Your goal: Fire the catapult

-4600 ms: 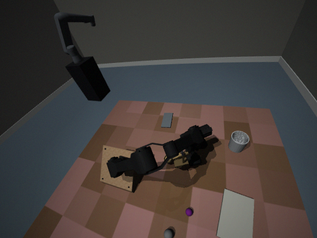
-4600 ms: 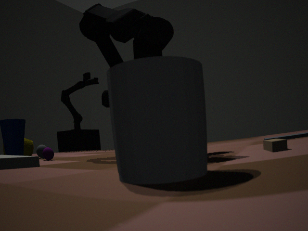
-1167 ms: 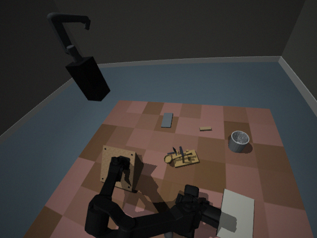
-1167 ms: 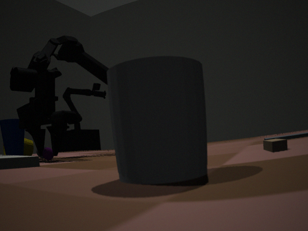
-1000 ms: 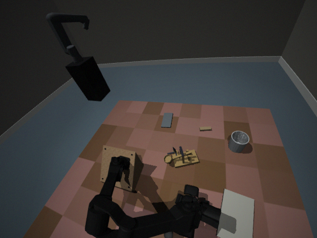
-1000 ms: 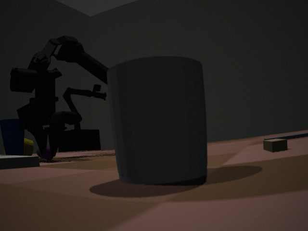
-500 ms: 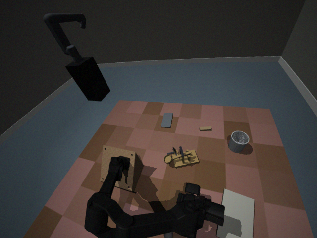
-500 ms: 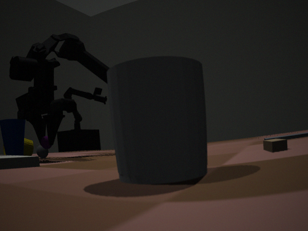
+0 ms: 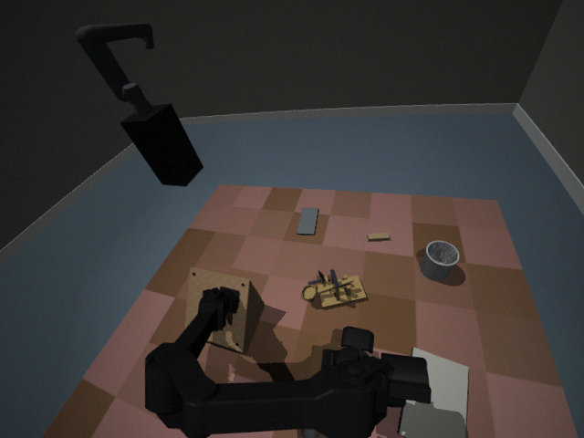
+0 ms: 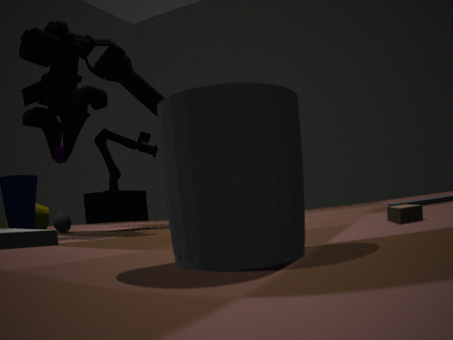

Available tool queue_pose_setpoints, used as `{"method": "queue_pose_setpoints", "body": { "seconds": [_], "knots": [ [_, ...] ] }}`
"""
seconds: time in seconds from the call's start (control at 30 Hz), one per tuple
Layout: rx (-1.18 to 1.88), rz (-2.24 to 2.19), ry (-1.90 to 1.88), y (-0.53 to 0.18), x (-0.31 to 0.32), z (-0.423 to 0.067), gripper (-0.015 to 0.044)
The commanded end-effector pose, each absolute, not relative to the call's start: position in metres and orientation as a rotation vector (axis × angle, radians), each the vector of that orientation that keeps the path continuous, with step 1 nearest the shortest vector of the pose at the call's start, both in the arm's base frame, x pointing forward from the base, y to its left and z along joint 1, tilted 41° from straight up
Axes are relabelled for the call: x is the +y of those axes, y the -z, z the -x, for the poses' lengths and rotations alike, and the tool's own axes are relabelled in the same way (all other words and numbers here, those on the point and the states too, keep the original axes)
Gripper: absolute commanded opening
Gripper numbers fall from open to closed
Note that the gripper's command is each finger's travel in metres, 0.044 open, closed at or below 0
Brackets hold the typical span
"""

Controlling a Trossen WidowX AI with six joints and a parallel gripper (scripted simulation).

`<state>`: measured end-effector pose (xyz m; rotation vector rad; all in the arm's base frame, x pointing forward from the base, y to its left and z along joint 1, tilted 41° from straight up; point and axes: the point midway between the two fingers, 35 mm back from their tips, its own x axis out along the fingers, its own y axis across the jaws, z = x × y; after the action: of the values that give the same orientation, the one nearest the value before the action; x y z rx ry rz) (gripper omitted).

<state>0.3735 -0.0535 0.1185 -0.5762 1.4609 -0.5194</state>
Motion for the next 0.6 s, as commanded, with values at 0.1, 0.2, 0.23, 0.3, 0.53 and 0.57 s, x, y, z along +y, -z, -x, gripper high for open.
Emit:
{"method": "queue_pose_setpoints", "body": {
  "seconds": [0.1,0.2,0.23,0.3,0.53,0.57],
  "knots": [
    [1.515,0.595,0.481,-0.096,-0.028,-0.367,0.0000],
    [1.560,0.616,0.444,-0.074,-0.008,-0.359,0.0000],
    [1.575,0.624,0.433,-0.067,-0.001,-0.356,0.0000],
    [1.605,0.640,0.413,-0.053,0.011,-0.349,0.0000],
    [1.710,0.706,0.361,-0.008,0.050,-0.316,0.0000],
    [1.725,0.716,0.357,-0.003,0.054,-0.310,0.0000]
  ]
}}
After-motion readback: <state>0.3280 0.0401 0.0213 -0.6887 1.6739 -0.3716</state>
